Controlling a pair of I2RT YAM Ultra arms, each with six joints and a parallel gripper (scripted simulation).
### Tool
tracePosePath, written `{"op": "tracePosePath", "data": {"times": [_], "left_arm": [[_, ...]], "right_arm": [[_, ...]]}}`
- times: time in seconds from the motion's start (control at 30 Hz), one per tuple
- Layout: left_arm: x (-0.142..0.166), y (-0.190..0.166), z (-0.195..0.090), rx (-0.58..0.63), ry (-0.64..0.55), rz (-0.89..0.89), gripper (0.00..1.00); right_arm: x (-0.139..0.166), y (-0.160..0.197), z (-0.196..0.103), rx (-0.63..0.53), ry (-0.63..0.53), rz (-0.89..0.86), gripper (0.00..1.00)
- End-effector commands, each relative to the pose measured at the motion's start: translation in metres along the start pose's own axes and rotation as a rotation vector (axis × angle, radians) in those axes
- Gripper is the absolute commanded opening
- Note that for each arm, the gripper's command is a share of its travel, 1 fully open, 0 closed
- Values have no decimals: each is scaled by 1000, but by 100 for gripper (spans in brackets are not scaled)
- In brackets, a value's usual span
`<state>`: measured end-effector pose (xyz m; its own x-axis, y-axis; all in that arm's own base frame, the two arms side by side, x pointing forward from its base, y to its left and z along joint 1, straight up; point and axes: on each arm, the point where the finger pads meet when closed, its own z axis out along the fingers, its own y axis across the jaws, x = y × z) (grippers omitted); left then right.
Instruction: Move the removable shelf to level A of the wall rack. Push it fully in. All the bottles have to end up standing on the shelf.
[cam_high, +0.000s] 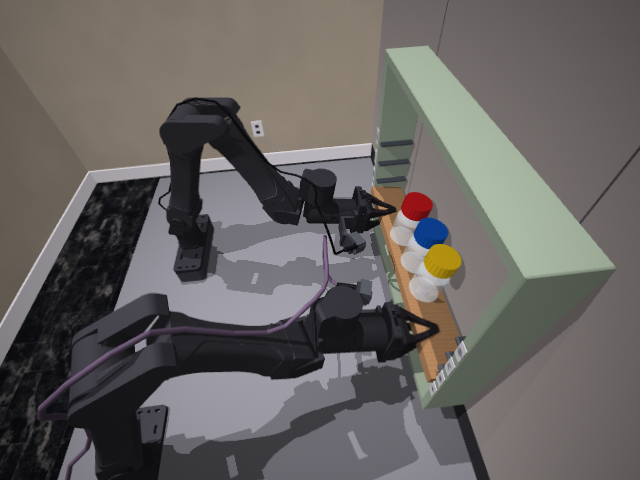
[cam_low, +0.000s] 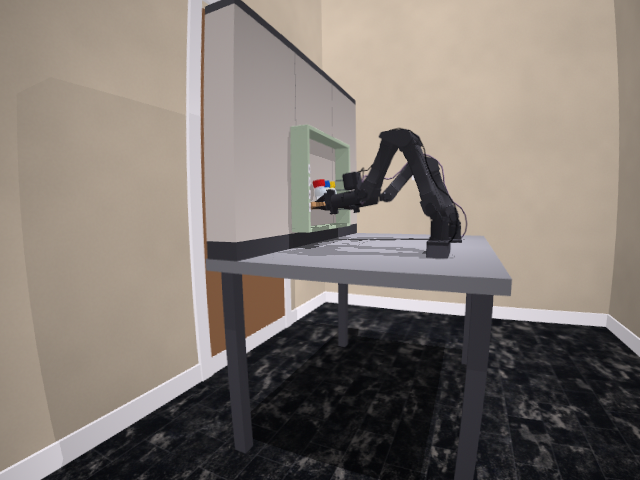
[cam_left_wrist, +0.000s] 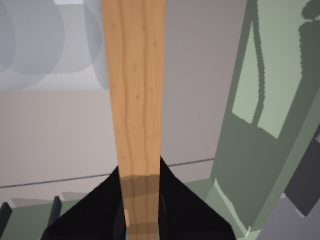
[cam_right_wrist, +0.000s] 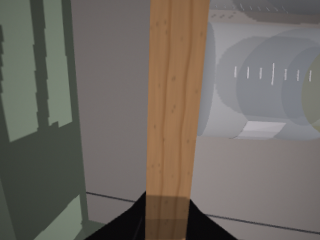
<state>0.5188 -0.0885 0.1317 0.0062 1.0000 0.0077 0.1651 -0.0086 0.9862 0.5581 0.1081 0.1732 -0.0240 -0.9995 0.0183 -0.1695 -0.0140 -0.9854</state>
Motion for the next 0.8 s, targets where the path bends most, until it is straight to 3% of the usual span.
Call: {"op": "tracePosePath", "data": {"times": [0.0,0.77], "left_arm": [[2,66,4,-166,4,-8,0],[2,72,3,-166,4,-8,0]], "right_arm": [[3,-71,3,170,5,19,0],[3,-76,2,170,5,19,0]]}}
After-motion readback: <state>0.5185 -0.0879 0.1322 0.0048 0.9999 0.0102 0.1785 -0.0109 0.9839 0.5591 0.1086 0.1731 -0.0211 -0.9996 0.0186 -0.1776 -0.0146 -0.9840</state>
